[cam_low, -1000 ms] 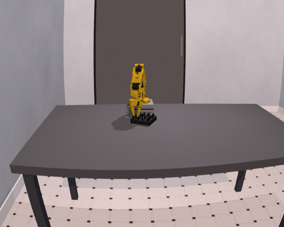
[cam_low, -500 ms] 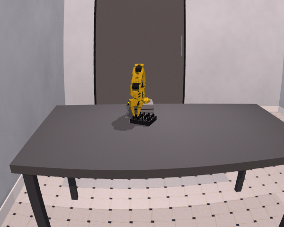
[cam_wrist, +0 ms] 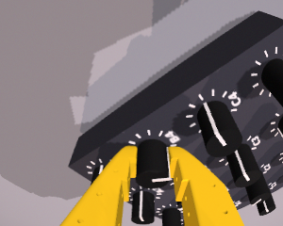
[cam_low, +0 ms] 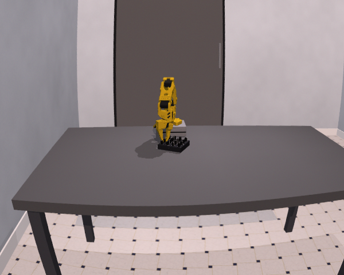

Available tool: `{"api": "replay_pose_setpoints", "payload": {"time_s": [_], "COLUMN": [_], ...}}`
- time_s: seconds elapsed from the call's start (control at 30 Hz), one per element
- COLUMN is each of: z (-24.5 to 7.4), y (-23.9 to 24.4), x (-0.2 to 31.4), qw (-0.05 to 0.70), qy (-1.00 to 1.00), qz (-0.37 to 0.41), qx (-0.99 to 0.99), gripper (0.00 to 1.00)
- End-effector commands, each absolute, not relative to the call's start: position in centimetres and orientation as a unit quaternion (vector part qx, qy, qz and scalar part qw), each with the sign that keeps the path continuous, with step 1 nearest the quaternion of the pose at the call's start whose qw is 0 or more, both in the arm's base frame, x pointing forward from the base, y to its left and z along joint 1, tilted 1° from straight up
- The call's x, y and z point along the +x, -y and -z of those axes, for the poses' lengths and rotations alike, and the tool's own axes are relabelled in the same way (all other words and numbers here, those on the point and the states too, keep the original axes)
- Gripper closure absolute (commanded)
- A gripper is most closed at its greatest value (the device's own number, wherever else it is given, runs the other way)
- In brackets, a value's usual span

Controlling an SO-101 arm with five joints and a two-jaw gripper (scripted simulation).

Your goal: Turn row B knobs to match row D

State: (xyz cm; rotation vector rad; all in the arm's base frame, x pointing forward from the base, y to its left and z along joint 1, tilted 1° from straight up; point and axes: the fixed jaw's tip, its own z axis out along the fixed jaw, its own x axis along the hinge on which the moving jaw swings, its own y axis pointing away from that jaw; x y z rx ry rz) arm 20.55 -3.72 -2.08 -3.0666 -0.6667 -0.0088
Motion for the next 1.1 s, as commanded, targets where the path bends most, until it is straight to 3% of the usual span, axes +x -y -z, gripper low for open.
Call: {"api": "replay_pose_setpoints", "payload": {"time_s": [0.0, 1.07], "z": [2.3, 1.0], "y": [4.0, 4.0], "x": [20.2, 20.3], "qw": [0.002, 0.002], "qy": [0.211, 0.211], "qz": [-0.004, -0.004], "qx": [-0.977, -0.977], "gripper": [0.93, 0.92]}}
